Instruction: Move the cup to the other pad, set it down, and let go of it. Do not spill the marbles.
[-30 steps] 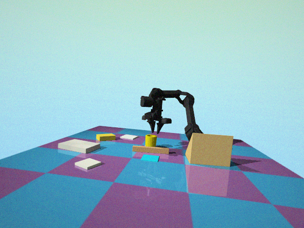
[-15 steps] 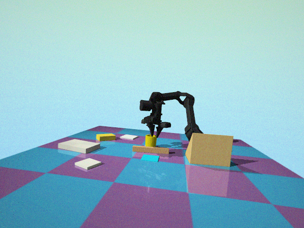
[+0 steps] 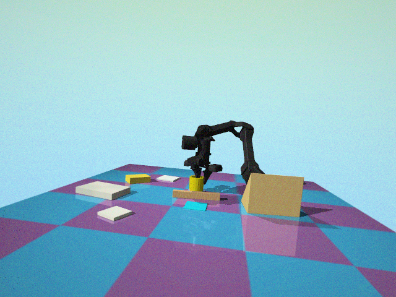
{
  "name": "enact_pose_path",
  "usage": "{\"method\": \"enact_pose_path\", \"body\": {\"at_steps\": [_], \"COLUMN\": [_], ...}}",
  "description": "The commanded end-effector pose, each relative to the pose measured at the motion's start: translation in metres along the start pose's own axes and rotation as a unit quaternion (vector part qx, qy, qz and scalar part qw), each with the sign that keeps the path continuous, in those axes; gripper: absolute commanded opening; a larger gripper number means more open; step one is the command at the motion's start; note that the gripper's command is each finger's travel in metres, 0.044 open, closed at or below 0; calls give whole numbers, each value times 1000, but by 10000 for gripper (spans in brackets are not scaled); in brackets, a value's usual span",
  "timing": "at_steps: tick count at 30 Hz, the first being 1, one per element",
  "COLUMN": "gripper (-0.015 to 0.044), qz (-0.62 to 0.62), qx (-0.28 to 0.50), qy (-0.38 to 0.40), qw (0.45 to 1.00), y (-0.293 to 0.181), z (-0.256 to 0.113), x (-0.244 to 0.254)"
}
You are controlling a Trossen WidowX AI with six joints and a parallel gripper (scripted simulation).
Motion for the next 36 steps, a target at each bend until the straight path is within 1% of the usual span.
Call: {"method": "enact_pose_path", "body": {"at_steps": [1, 9, 32, 33, 36], "gripper": [166, 166, 13, 0, 0], "qz": [-3, -3, 0, 0, 0], "qx": [3, 4, 1, 1, 1], "qy": [0, 0, 0, 0, 0], "qw": [1000, 1000, 1000, 1000, 1000], "y": [-1, -1, -1, -1, -1], "z": [8, 10, 8, 8, 5], "x": [2, 2, 1, 1, 1]}}
Point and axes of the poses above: the point midway between the two fingers, 35 mm back from their tips, its own z axis out along the fingers, its own x axis across the jaws, y = z × x, the point moved 4 cm from there along -z, back along the fingers, and after that the axes turned 5 degrees about -z, right-handed, at the moved point
